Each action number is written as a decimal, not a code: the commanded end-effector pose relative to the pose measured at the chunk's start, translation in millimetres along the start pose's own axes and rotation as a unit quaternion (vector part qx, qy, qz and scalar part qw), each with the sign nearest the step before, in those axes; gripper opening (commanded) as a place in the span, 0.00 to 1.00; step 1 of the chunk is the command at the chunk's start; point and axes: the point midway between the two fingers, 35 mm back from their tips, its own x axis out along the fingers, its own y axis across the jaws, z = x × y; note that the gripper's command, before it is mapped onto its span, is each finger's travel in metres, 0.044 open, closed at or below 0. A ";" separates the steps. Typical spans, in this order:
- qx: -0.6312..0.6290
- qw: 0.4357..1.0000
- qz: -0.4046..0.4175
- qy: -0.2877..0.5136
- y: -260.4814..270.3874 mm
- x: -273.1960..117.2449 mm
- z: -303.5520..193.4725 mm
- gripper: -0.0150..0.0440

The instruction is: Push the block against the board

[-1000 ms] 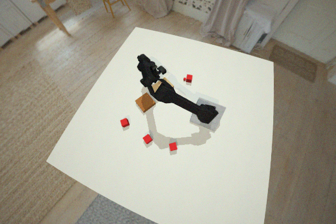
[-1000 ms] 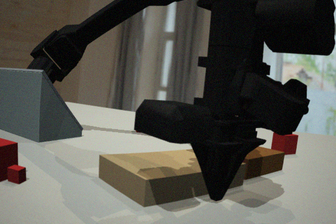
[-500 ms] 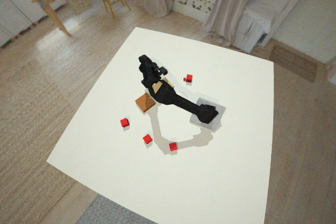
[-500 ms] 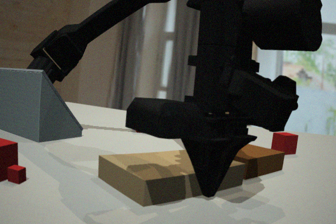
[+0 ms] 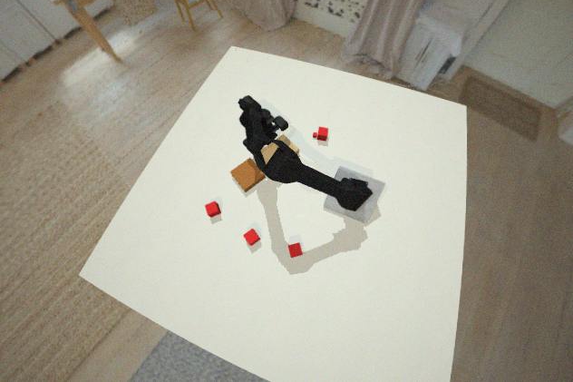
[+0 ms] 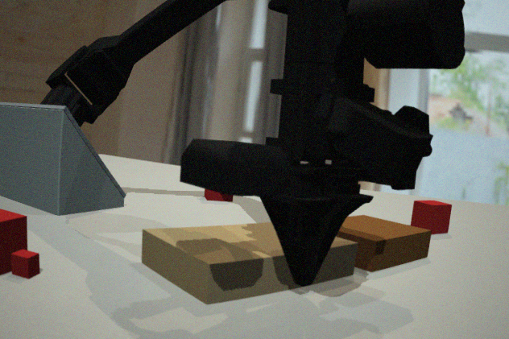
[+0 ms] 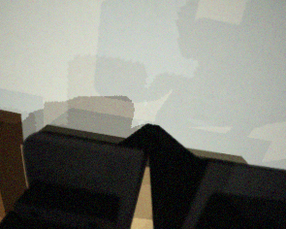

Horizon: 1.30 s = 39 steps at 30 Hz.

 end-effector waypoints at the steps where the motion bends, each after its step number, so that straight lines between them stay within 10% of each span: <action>1: 0.005 1.000 0.002 0.004 0.1 2.0 -2.7 0.25; 33: 0.004 1.000 0.002 0.003 0.3 1.7 48.1 0.25; 39: 0.004 1.000 0.001 0.003 -0.3 -53.4 44.2 0.25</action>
